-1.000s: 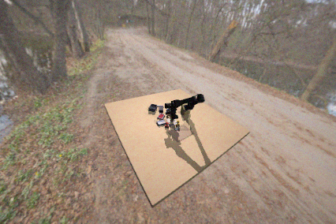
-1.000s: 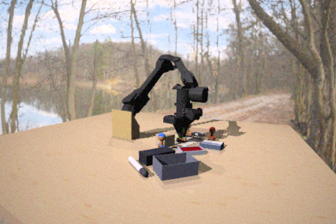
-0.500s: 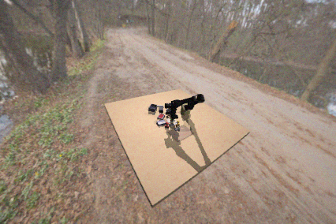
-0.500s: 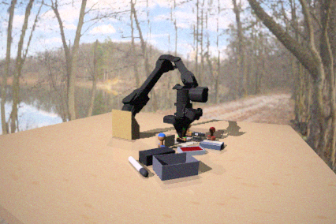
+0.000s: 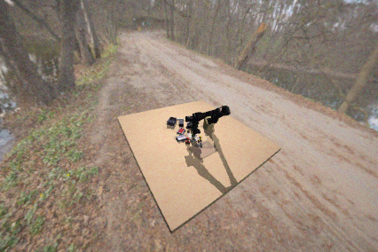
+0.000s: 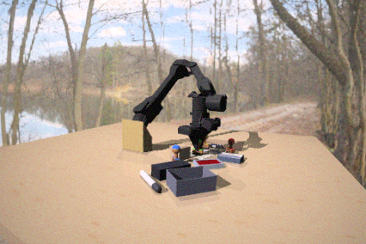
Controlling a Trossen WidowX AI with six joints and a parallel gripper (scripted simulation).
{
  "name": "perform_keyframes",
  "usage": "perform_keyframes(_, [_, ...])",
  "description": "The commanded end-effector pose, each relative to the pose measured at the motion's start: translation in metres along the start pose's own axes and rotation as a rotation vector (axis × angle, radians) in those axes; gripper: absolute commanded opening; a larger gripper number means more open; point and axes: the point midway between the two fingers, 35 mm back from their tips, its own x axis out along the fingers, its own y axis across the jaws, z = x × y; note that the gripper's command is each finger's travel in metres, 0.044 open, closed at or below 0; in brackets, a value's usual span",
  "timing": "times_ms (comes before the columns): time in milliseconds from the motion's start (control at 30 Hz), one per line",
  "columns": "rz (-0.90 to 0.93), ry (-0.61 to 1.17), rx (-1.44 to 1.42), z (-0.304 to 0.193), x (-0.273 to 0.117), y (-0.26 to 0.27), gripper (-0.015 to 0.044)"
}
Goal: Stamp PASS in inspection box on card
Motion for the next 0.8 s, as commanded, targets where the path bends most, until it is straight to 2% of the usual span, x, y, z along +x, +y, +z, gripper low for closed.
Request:
perform_keyframes(0, [0.002,0.003,0.0,0.0,0.002,0.001,0.0])
perform_keyframes(767, [0.001,0.003,0.0,0.0,-0.01,0.001,0.0])
